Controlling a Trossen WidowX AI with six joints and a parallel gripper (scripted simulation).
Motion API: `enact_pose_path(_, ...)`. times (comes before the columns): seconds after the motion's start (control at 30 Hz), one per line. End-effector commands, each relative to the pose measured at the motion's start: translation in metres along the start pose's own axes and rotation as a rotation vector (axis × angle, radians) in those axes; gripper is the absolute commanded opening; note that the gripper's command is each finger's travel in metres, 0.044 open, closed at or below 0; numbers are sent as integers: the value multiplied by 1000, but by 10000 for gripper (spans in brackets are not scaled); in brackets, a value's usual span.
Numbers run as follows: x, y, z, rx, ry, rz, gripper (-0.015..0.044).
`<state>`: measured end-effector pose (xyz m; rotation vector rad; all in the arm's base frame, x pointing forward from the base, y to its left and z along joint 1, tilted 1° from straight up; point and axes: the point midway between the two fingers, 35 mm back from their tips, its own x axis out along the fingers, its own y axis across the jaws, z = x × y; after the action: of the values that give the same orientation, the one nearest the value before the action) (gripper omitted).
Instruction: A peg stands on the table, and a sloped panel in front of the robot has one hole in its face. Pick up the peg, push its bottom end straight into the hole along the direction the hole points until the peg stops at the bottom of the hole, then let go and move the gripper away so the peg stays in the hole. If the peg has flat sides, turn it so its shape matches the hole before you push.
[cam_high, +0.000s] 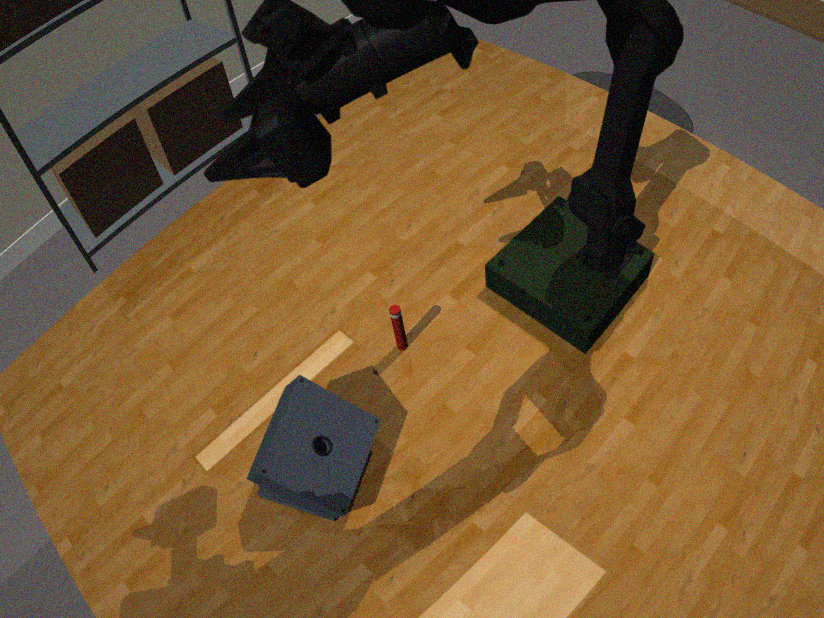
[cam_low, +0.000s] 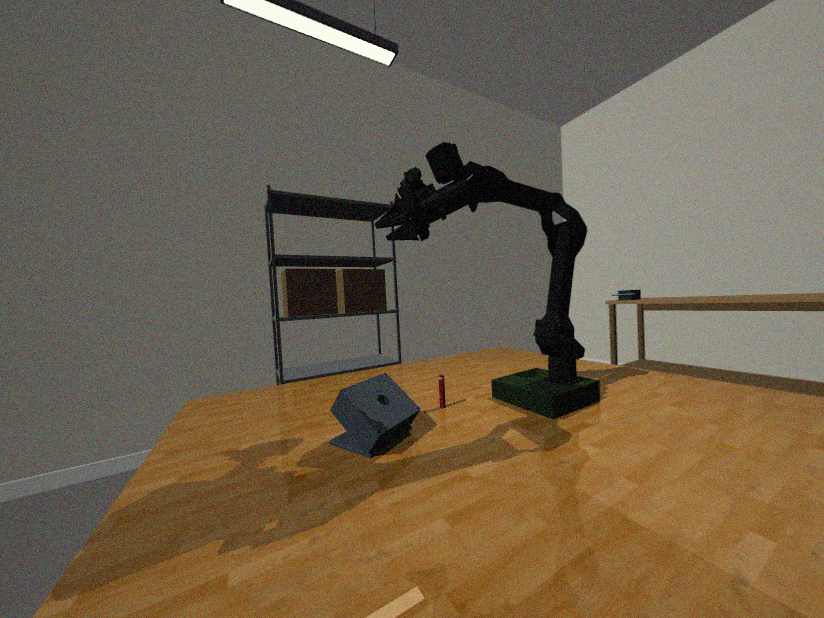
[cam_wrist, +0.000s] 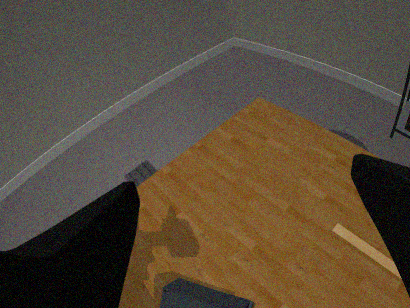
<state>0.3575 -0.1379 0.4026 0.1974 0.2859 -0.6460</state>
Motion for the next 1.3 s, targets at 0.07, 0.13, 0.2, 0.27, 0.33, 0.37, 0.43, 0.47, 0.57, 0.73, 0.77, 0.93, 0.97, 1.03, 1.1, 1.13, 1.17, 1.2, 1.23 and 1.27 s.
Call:
enact_pose_path(0.07,20,-3,-35,132,118,-19,440)
enact_pose_path(0.13,24,-5,-44,173,148,-28,440)
enact_pose_path(0.2,28,-7,-52,215,177,-39,440)
enact_pose_path(0.27,32,-8,-61,258,207,-51,440)
enact_pose_path(0.33,36,-10,-70,300,236,-64,440)
enact_pose_path(0.37,37,-11,-75,322,250,-71,440)
enact_pose_path(0.43,40,-14,-84,365,279,-88,440)
enact_pose_path(0.47,42,-15,-88,387,293,-97,440)
enact_pose_path(0.57,46,-19,-101,452,336,-126,440)
enact_pose_path(0.73,52,-26,-124,563,404,-182,440)
enact_pose_path(0.77,53,-27,-128,586,417,-194,440)
enact_pose_path(0.93,56,-34,-150,698,480,-262,440)
enact_pose_path(0.97,57,-36,-155,720,492,-276,440)
enact_pose_path(1.03,57,-38,-163,765,516,-307,440)
enact_pose_path(1.1,58,-42,-172,811,539,-340,440)
enact_pose_path(1.13,59,-44,-176,834,550,-357,440)
enact_pose_path(1.17,59,-45,-181,857,561,-375,440)
enact_pose_path(1.2,59,-47,-185,880,572,-393,440)
enact_pose_path(1.23,59,-49,-189,903,582,-412,440)
enact_pose_path(1.27,59,-50,-194,926,592,-430,440)
